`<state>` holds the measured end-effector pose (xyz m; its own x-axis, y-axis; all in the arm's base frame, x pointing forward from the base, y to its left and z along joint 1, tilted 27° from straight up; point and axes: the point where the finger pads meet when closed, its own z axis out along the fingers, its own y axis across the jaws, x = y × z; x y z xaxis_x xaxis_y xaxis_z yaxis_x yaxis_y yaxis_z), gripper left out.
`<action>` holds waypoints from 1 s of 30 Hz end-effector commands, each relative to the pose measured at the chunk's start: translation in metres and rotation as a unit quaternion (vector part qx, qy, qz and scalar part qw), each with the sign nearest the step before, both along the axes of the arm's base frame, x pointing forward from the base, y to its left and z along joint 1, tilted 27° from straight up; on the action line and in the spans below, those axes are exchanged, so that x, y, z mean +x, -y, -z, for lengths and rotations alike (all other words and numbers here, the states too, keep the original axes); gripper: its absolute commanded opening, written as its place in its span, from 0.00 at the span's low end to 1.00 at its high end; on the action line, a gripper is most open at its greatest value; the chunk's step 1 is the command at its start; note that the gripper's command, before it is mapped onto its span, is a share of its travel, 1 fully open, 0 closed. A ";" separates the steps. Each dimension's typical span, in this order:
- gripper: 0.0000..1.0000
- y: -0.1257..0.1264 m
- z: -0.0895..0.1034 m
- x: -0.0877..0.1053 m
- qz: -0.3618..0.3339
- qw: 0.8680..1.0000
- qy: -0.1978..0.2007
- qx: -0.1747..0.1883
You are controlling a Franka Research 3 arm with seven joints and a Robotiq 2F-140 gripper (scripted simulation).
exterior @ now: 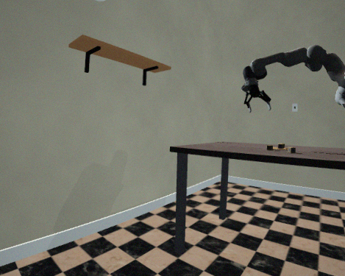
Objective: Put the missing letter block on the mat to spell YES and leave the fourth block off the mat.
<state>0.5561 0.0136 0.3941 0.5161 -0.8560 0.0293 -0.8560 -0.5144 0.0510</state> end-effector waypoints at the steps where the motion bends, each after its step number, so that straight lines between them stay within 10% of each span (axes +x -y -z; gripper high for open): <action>1: 1.00 0.004 -0.008 -0.002 -0.069 0.998 -0.002 0.011; 8: 1.00 0.012 -0.022 -0.001 -0.096 0.995 0.006 0.019; 10: 1.00 0.002 0.015 0.002 0.013 1.000 -0.007 -0.020; 30: 1.00 -0.010 0.053 0.003 0.126 0.990 -0.008 -0.067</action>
<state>0.5570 0.0212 0.3468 0.4058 -0.9070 0.1127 -0.9108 -0.3911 0.1324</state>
